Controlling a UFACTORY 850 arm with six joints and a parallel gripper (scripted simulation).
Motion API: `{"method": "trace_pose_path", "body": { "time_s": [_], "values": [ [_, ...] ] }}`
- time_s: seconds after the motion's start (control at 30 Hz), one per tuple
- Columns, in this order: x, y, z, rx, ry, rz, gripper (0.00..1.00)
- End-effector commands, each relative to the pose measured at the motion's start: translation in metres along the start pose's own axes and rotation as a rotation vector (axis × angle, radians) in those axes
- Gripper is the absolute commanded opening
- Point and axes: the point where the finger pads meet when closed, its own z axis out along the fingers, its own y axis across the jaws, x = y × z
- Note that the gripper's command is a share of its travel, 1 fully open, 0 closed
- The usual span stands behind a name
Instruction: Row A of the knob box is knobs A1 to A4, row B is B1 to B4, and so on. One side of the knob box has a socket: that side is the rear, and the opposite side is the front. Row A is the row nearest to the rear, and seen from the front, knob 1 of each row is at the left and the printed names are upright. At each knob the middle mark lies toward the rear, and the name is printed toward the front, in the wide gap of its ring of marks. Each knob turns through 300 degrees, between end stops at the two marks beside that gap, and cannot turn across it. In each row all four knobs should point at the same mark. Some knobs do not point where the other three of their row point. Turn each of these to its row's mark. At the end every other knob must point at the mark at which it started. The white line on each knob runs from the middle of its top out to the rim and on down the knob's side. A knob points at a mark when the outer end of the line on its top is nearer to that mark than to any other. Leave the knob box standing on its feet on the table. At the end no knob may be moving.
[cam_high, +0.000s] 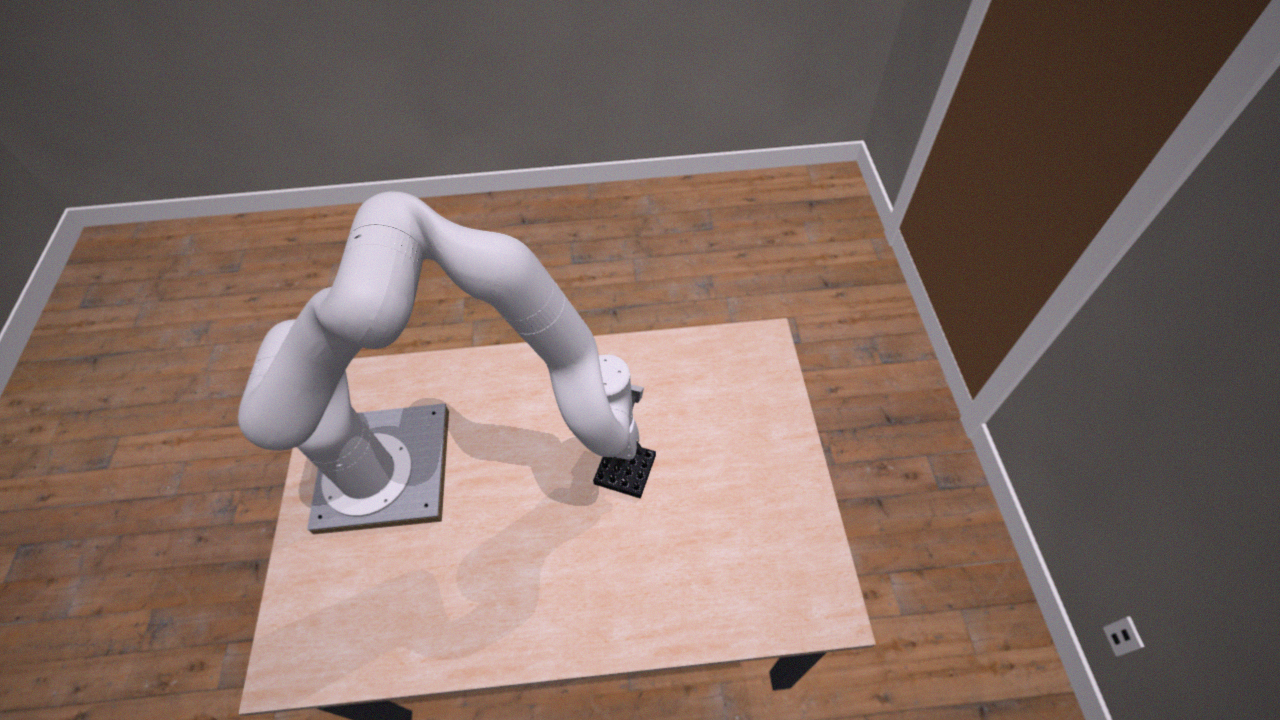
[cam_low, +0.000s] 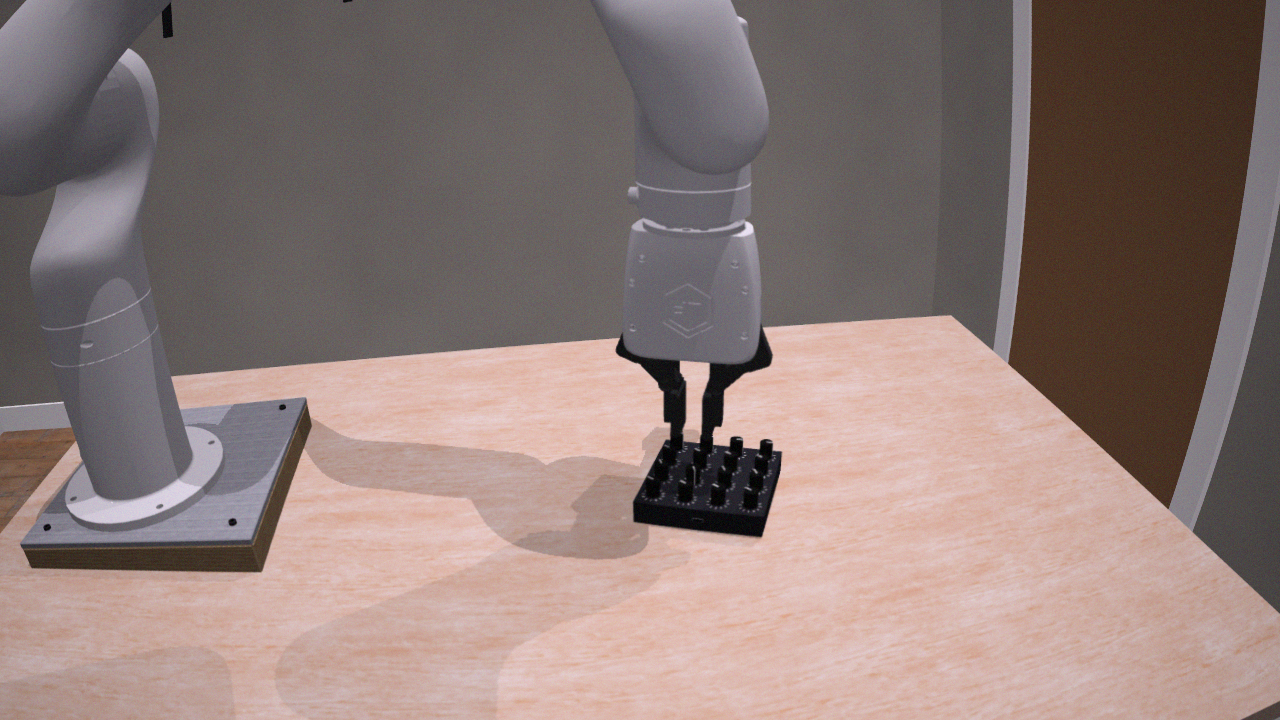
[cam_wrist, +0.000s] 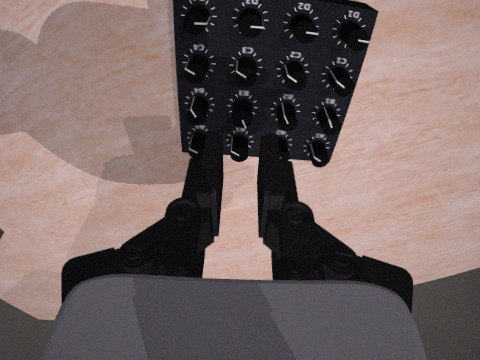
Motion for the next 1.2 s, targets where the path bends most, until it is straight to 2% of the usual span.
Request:
{"method": "trace_pose_path", "body": {
  "time_s": [0.0,0.63,1.17],
  "values": [
    [0.0,0.001,0.005,-0.002,0.001,0.0,0.19],
    [0.0,0.001,0.025,-0.002,0.001,0.0,0.19],
    [0.0,0.001,0.028,-0.002,0.001,0.0,0.19]
  ]
}}
